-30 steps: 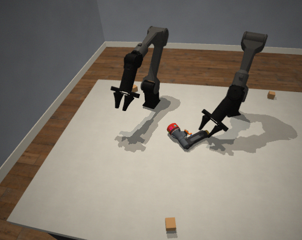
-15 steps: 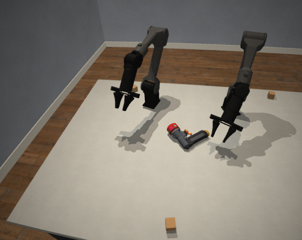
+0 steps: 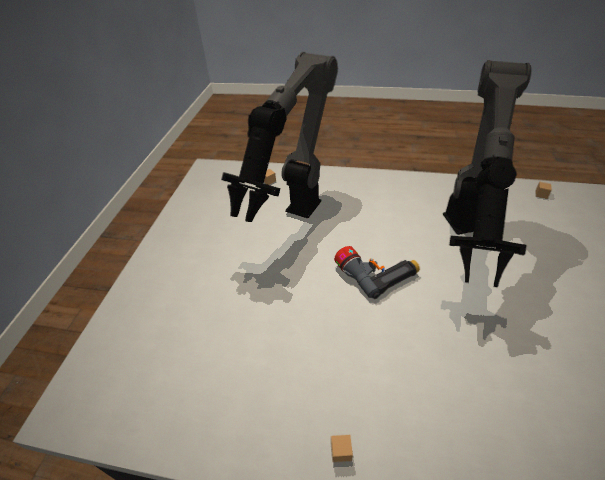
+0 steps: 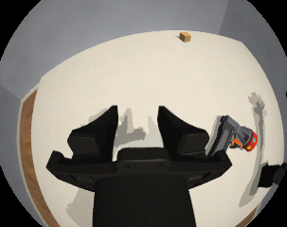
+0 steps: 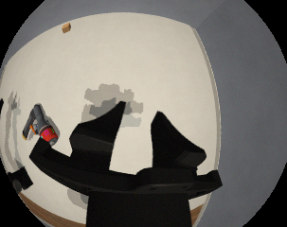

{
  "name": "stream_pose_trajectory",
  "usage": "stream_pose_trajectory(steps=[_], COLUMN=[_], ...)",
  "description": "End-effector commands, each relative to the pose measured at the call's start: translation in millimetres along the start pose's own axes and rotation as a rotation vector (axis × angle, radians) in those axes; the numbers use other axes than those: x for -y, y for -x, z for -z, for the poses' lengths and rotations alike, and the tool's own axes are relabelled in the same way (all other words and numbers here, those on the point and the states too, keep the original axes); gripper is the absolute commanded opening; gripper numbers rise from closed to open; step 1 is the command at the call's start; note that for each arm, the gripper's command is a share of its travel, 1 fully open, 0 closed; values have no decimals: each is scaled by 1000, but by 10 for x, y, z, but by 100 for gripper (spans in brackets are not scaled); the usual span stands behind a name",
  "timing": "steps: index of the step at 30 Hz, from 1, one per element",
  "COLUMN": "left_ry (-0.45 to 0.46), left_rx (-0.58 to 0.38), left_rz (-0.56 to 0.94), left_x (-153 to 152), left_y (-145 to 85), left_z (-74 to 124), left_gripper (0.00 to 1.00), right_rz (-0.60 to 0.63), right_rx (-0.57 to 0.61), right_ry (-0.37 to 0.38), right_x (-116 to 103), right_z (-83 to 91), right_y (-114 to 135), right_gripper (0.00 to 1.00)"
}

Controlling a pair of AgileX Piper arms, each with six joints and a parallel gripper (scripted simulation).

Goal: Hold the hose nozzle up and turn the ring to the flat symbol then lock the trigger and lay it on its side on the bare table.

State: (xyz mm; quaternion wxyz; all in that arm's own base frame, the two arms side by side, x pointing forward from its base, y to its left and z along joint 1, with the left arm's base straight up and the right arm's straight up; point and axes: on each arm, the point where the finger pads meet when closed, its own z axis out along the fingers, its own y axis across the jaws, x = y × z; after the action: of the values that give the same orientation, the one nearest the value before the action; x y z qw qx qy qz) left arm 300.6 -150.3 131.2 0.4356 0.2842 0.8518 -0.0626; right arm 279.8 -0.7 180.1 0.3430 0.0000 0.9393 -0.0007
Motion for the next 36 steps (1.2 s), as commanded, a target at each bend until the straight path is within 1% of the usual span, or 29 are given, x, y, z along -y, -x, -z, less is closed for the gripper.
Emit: stream_pose_trajectory(steps=[1, 6, 11, 12, 14, 16, 17, 19, 20, 22, 23, 25, 26, 28, 29, 31, 33, 34, 36], left_ry=[54, 184, 326, 348, 348, 414, 428, 497, 505, 571, 563, 623, 599, 650, 605, 605, 630, 555, 461], left_rx=[5, 3, -10, -23, -23, -30, -55, -69, -94, -111, -141, -160, -192, -212, -239, -239, -250, -267, -273], left_rz=[15, 60, 114, 132, 132, 158, 179, 209, 234, 267, 293, 328, 355, 389, 409, 409, 429, 432, 425], left_x=[-169, -562, -983, -1052, -1052, -1239, -1287, -1472, -1503, -1665, -1657, -1794, -1751, -1854, -1768, -1768, -1816, -1677, -1508], left_y=[45, 83, 83, 57, 57, 44, -9, -44, -101, -147, -214, -270, -335, -395, -441, -441, -474, -480, -455], left_z=[37, 150, 333, 375, 375, 486, 532, 666, 713, 861, 897, 1052, 1072, 1218, 1202, 1202, 1285, 1220, 1126], left_gripper=[69, 69, 69, 69, 69, 69, 69, 69, 69, 69, 69, 69, 69, 69, 69, 69, 69, 69, 69], right_rz=[1, 0, 0, 0, 0, 1, 1, 0, 0, 0, 0, 0, 1, 0, 0, 0, 0, 0, 0], right_rx=[-3, -1, -2, -3, -3, -2, -2, -3, -3, -3, -2, -3, -3, -4, -3, -3, -3, -3, -4], right_ry=[0, 0, 0, 0, 0, 0, 1, 1, 1, 1, 1, 1, 1, 1, 1, 1, 1, 1, 1], right_x=[-2, -2, -4, -4, -4, -5, -5, -5, -5, -6, -7, -7, -8, -8, -7, -7, -8, -8, -8], right_z=[-5, 0, -3, -5, -5, -2, -3, -4, -6, -4, -2, -4, -5, -5, -3, -3, -4, -5, -5], right_y=[3, 7, 5, 4, 4, 5, 5, 5, 5, 5, 6, 6, 5, 5, 6, 6, 6, 6, 5], right_gripper=[50, 50, 50, 50, 50, 50, 50, 50, 50, 50, 50, 50, 50, 50, 50, 50, 50, 50, 50])
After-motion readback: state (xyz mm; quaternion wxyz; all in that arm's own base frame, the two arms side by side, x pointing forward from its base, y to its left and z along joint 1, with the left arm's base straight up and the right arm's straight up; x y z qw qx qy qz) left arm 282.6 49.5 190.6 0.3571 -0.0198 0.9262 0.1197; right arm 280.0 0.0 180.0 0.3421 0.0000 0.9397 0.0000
